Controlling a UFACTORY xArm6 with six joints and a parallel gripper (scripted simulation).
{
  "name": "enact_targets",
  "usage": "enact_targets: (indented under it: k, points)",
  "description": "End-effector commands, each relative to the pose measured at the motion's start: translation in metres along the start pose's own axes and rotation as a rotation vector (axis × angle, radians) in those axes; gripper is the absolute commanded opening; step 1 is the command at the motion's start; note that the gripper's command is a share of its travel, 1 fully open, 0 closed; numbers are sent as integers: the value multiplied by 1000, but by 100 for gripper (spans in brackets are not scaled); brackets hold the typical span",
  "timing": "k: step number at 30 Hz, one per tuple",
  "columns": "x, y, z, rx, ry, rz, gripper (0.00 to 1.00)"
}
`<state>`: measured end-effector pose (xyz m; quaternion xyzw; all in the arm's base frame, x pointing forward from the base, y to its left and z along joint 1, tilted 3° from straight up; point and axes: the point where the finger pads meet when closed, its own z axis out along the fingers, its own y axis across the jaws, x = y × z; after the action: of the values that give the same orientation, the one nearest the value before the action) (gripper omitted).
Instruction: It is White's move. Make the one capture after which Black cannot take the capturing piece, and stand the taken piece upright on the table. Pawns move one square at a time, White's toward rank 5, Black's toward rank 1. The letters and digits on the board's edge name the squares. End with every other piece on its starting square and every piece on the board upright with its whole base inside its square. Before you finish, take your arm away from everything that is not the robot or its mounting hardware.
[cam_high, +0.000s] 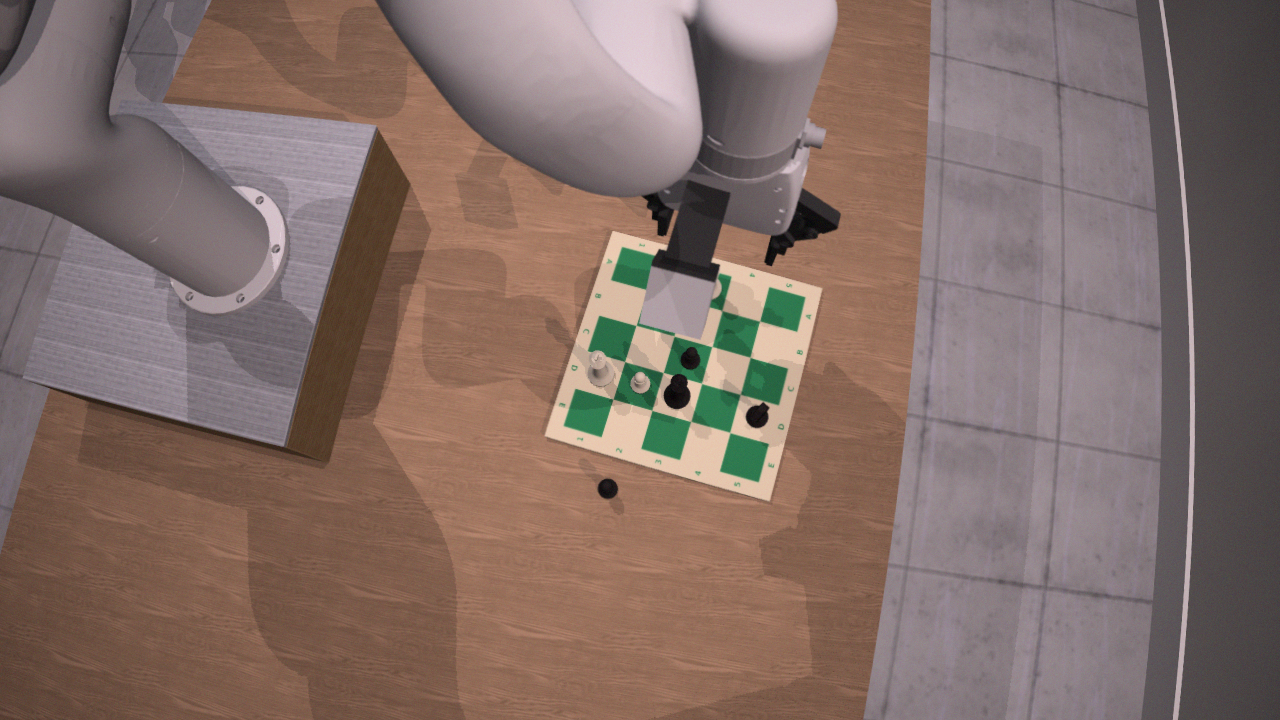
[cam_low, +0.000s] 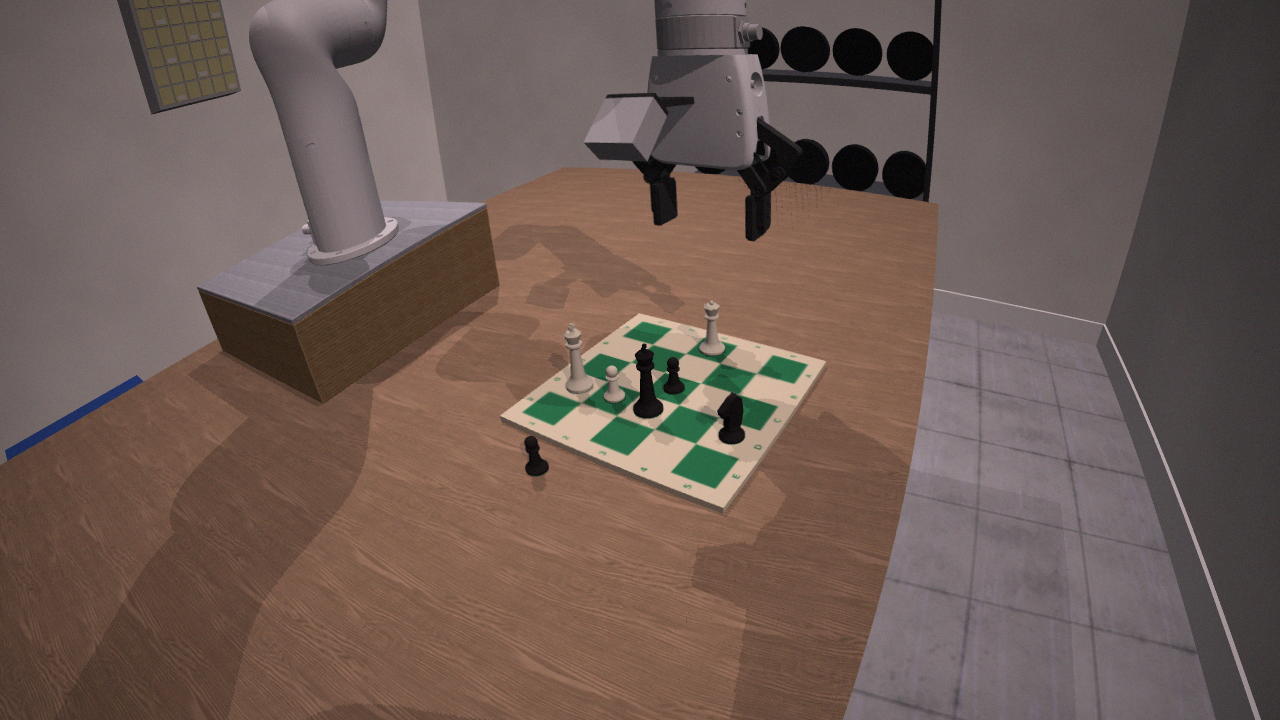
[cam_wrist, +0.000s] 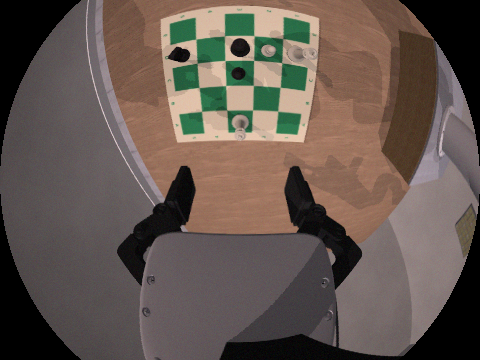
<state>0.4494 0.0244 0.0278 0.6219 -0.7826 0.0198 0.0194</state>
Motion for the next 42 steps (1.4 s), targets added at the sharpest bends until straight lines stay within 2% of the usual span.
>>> enact_targets:
  k: [1,5,7,16,42]
  points:
    - [0,-2,-17,5,-2,0,100]
    - [0,-2,-32,5,-2,0,100]
    - [0,-2,-32,5,-2,0,100]
    - [0,-1,-57,5,-2,0,100]
    - [0,-1,-59,5,-2,0,100]
